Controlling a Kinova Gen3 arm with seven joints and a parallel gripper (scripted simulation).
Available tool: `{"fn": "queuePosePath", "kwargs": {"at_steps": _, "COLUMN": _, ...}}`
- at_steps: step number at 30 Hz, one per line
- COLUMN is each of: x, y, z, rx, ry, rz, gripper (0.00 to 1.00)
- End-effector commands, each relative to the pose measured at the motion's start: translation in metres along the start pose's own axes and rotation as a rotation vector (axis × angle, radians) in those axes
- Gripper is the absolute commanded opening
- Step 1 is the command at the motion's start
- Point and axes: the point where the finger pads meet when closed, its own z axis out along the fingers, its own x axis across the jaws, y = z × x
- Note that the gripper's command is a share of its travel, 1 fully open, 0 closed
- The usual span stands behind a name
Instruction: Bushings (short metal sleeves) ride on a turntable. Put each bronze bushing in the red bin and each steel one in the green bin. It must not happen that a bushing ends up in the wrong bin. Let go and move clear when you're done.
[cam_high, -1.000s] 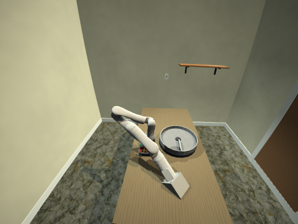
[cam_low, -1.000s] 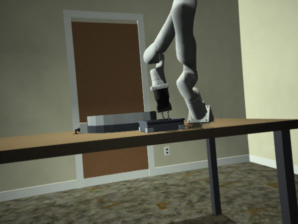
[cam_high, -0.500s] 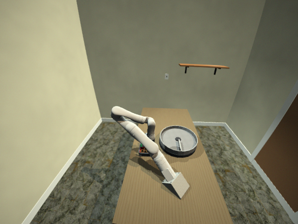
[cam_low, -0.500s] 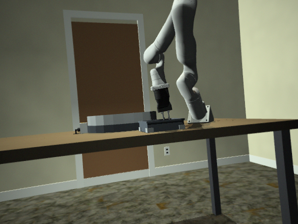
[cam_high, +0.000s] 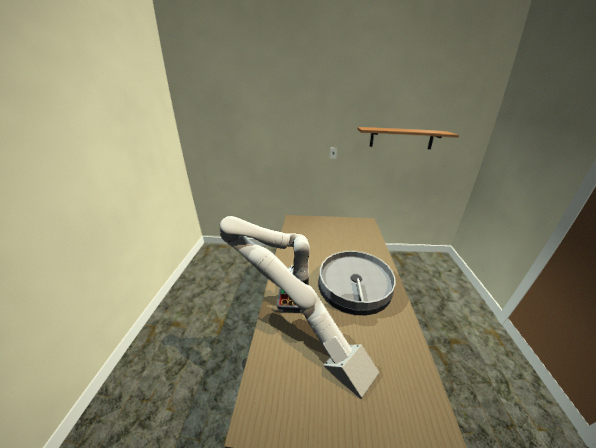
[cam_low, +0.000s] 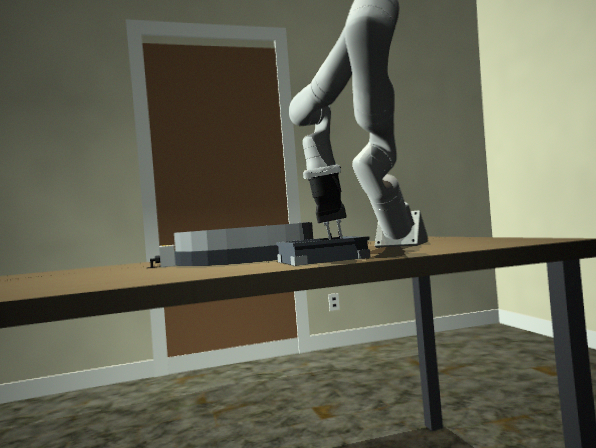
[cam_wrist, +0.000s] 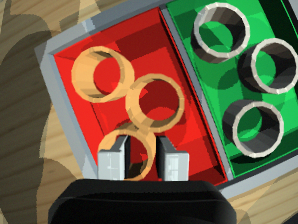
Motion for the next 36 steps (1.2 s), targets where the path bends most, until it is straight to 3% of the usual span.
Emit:
{"fn": "queuePosePath", "kwargs": {"at_steps": 1, "x": 0.0031, "y": 0.0032, "z": -0.0006, "rx": 0.065, "ry": 0.123, "rz": 0.02, "gripper": 0.47}}
{"fn": "queuePosePath", "kwargs": {"at_steps": 6, "x": 0.0031, "y": 0.0032, "z": -0.0006, "rx": 0.065, "ry": 0.123, "rz": 0.02, "gripper": 0.47}}
{"fn": "queuePosePath", "kwargs": {"at_steps": 7, "x": 0.0002, "y": 0.0005, "z": -0.0008, "rx": 0.005, "ry": 0.015, "rz": 0.001, "gripper": 0.47}}
{"fn": "queuePosePath", "kwargs": {"at_steps": 11, "x": -0.0001, "y": 0.0018, "z": -0.0032, "rx": 0.032, "ry": 0.063, "rz": 0.01, "gripper": 0.47}}
{"fn": "queuePosePath", "kwargs": {"at_steps": 14, "x": -0.0001, "y": 0.0018, "z": -0.0032, "rx": 0.032, "ry": 0.063, "rz": 0.01, "gripper": 0.47}}
{"fn": "queuePosePath", "kwargs": {"at_steps": 21, "x": -0.0005, "y": 0.0035, "z": -0.0062, "rx": 0.065, "ry": 0.123, "rz": 0.02, "gripper": 0.47}}
{"fn": "queuePosePath", "kwargs": {"at_steps": 25, "x": -0.0005, "y": 0.0035, "z": -0.0062, "rx": 0.065, "ry": 0.123, "rz": 0.02, "gripper": 0.47}}
{"fn": "queuePosePath", "kwargs": {"at_steps": 26, "x": -0.0032, "y": 0.0008, "z": -0.0066, "rx": 0.01, "ry": 0.022, "rz": 0.002, "gripper": 0.47}}
{"fn": "queuePosePath", "kwargs": {"at_steps": 30, "x": -0.0033, "y": 0.002, "z": -0.009, "rx": 0.034, "ry": 0.067, "rz": 0.01, "gripper": 0.47}}
{"fn": "queuePosePath", "kwargs": {"at_steps": 36, "x": -0.0033, "y": 0.0023, "z": -0.0096, "rx": 0.04, "ry": 0.078, "rz": 0.012, "gripper": 0.47}}
